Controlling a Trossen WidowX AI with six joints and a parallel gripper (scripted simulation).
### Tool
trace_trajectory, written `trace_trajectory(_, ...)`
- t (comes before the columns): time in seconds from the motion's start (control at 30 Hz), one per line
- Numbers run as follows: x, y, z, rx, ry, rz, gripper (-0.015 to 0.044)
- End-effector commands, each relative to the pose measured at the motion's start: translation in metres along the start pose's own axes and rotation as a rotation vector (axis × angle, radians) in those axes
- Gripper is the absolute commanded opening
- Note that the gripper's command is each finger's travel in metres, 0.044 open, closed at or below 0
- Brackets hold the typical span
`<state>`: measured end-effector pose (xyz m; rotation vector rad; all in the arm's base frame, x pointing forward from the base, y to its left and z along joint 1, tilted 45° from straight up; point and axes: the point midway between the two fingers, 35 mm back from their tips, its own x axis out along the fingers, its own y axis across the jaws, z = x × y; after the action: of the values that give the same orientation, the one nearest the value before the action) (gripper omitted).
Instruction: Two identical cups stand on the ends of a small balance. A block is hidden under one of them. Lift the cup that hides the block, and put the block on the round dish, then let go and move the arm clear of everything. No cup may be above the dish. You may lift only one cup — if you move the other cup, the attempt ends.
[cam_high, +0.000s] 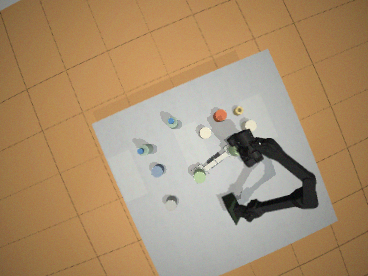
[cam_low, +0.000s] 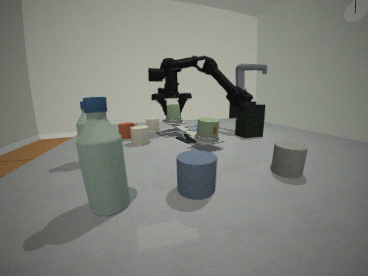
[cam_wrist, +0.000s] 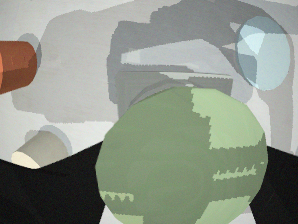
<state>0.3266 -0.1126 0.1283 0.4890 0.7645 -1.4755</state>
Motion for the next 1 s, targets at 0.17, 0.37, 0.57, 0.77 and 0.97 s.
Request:
trace_trajectory(0.17, -0.016, 0.005, 0.003, 0.015, -0.009, 0.02, 0.0)
trace_trajectory(0.37, -0.024, 0.004, 0.003, 0.014, -0.009, 0.02, 0.0)
trace_trajectory(0.57, -0.032, 0.004, 0.002, 0.014, -0.009, 0.02, 0.0)
trace_trajectory(0.77, -0.039, 0.003, 0.002, 0.014, -0.009, 0.019, 0.0)
trace_trajectory(0.97, -0.047, 0.002, 0.002, 0.014, -0.01, 0.019, 0.0)
